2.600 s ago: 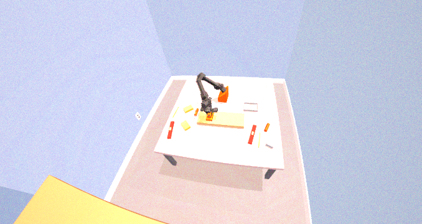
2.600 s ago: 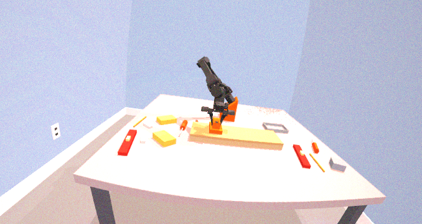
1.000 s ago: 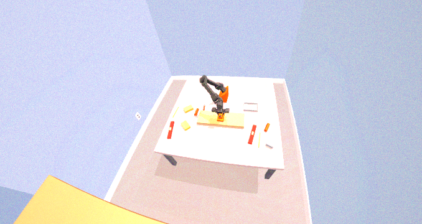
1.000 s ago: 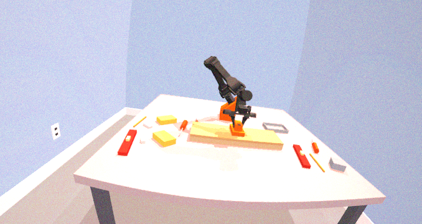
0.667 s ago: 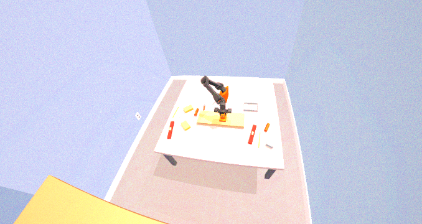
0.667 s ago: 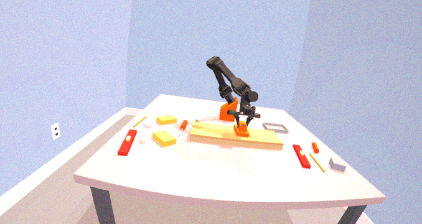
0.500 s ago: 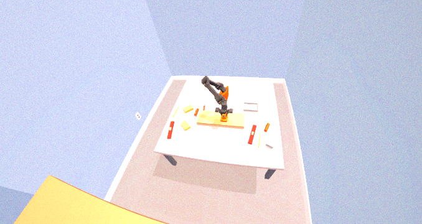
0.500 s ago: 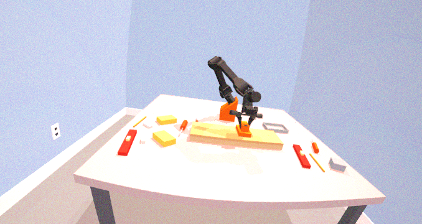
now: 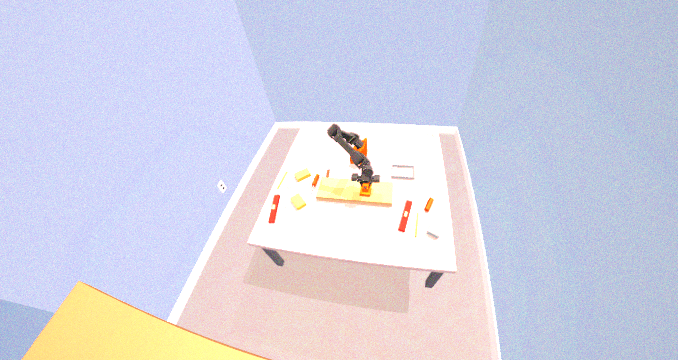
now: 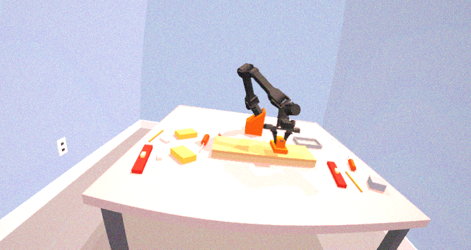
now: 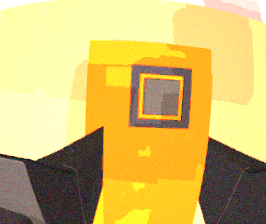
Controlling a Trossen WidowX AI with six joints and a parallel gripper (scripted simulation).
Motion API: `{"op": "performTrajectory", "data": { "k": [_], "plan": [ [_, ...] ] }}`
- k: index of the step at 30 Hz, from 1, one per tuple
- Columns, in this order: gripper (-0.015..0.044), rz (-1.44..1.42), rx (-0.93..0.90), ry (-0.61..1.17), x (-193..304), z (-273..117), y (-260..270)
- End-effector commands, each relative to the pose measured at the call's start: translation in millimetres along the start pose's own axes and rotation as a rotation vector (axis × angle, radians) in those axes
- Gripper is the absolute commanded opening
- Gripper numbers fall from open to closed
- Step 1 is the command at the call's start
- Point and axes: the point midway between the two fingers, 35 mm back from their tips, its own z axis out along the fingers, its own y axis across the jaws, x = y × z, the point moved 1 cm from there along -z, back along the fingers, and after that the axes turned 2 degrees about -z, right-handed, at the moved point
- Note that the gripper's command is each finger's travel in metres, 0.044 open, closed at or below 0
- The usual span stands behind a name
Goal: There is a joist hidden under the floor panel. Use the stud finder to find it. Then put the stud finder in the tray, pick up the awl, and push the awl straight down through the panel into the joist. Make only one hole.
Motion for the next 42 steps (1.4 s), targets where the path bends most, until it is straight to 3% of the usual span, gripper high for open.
{"op": "performTrajectory", "data": {
  "k": [1,42],
  "plan": [
    [0.0000,0.001,-0.003,-0.001,-1.6,0.2,13.6],
    [0.0000,0.004,-0.009,-0.003,-6.0,-2.0,119.8]
  ]
}}
